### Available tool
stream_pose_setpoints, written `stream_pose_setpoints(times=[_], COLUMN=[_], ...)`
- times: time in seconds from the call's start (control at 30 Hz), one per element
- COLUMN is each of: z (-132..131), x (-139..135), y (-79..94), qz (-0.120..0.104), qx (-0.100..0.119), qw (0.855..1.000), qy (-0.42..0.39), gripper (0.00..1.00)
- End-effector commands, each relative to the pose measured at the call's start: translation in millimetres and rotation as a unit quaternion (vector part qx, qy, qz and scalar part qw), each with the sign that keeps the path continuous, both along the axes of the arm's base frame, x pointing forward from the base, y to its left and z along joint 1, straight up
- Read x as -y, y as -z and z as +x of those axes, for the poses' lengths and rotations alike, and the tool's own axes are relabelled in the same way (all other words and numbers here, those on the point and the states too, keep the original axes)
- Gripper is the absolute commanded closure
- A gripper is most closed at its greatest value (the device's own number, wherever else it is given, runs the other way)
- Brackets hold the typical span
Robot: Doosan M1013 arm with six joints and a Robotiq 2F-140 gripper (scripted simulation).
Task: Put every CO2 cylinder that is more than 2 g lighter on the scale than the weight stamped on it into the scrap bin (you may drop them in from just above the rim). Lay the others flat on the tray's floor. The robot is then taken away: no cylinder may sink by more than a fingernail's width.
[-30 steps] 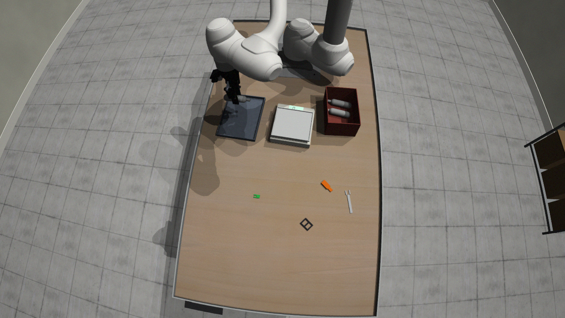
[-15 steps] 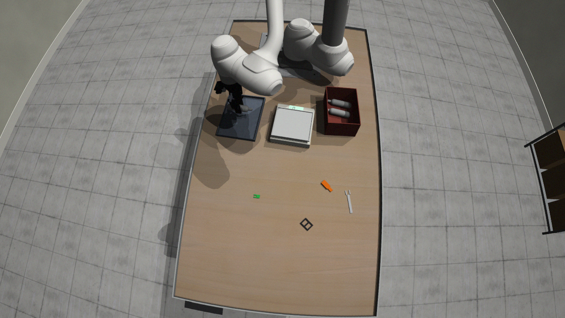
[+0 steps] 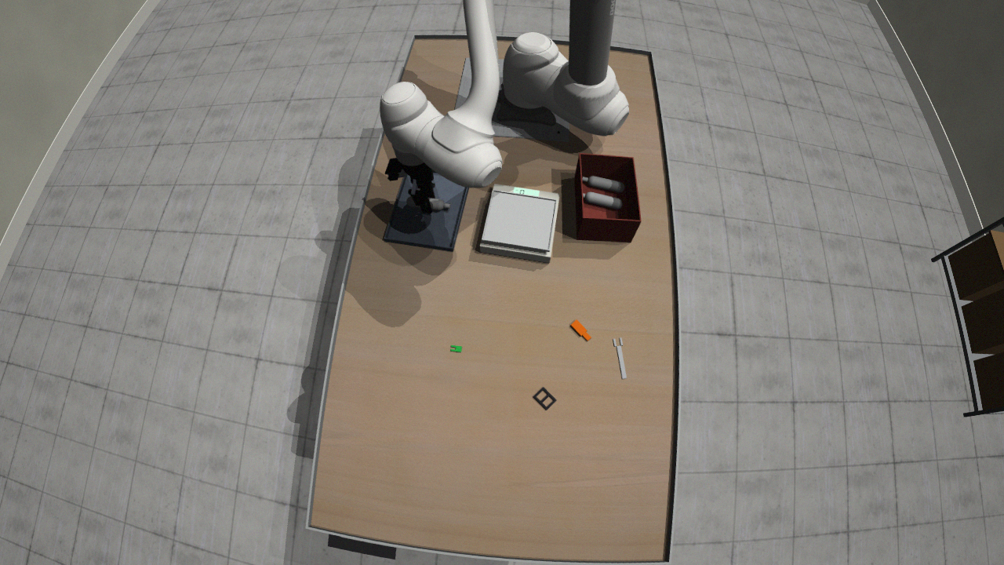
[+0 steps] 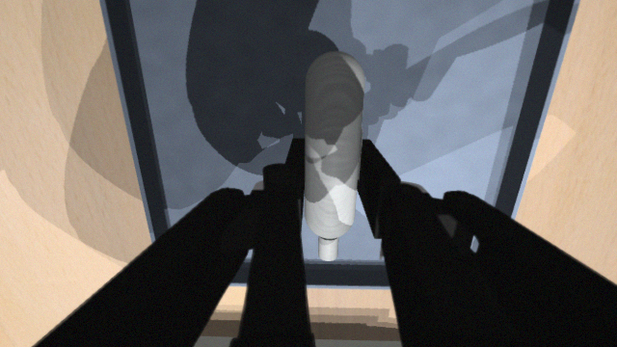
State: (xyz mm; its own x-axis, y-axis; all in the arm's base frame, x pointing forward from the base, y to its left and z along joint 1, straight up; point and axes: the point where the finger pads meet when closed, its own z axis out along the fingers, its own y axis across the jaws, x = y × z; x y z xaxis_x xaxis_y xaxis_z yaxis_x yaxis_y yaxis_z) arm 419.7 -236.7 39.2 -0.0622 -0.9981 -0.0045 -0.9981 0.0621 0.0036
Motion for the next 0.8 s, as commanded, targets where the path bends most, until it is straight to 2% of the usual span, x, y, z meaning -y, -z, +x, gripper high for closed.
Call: stream_pose_setpoints(times=[0.0, 0.37, 0.4, 0.77], z=[0.5, 0.5, 0.5, 0.5], x=[0.2, 0.2, 0.2, 0.2], y=[3.3, 4.1, 4.1, 4.1], qz=[0.0, 0.0, 0.0, 0.0], qx=[0.001, 0.001, 0.001, 0.001], qw=[1.0, 1.0, 1.0, 1.0], qy=[0.0, 0.0, 0.0, 0.0], gripper=[0.9, 0.9, 0.59, 0.59])
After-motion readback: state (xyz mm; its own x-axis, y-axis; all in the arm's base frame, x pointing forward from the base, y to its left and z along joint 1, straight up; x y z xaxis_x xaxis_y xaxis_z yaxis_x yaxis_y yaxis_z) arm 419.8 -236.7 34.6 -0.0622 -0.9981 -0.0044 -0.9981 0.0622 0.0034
